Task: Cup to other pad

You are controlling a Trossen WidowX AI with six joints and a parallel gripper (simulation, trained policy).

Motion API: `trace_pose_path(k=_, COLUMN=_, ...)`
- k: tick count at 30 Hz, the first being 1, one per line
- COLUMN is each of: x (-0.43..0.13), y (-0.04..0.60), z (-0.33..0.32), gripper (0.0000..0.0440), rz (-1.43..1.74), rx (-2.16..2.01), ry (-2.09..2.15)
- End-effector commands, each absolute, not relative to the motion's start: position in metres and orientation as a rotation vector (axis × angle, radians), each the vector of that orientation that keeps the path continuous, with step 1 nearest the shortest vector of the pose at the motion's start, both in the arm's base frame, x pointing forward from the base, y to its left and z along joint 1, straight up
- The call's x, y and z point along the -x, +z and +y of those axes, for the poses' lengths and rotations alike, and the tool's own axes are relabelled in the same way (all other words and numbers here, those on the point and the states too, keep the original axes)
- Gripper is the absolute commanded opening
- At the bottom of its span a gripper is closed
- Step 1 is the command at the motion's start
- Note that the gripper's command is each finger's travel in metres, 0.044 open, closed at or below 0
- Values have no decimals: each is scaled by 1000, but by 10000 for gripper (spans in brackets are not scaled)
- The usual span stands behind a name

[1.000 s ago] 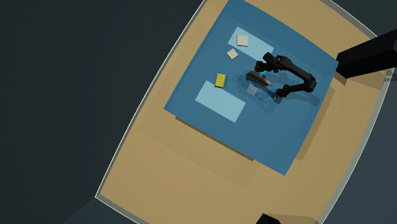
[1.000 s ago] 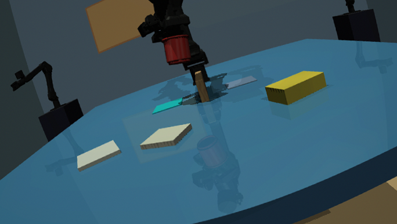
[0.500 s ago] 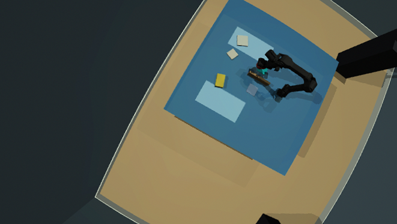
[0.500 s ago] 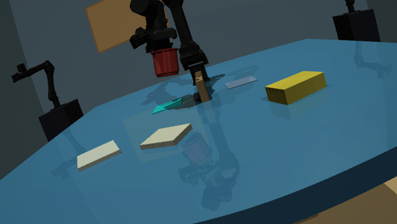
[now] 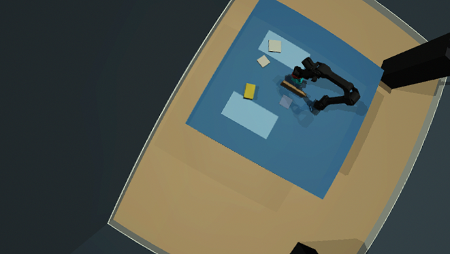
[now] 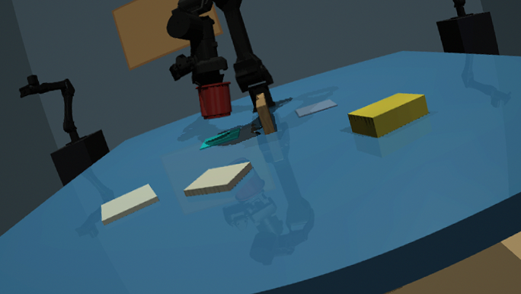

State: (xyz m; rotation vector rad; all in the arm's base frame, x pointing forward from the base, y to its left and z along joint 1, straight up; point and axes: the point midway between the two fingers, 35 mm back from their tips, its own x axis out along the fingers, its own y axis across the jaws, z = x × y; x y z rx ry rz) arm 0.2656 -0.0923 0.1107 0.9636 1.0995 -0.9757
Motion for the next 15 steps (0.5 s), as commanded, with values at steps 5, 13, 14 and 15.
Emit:
trace_pose_path(k=5, x=-253, y=92, z=-95, gripper=1, rz=1109, rx=-965, ry=-1000)
trace_pose_path(k=13, x=-237, y=74, z=-97, gripper=17, rz=1127, rx=-975, ry=-1036)
trace_pose_path(k=14, x=-235, y=73, z=-97, gripper=20, rz=1129, rx=-977, ry=-1041)
trace_pose_path(k=15, x=-234, y=71, z=-97, gripper=23, rz=1131, rx=-979, ry=-1047)
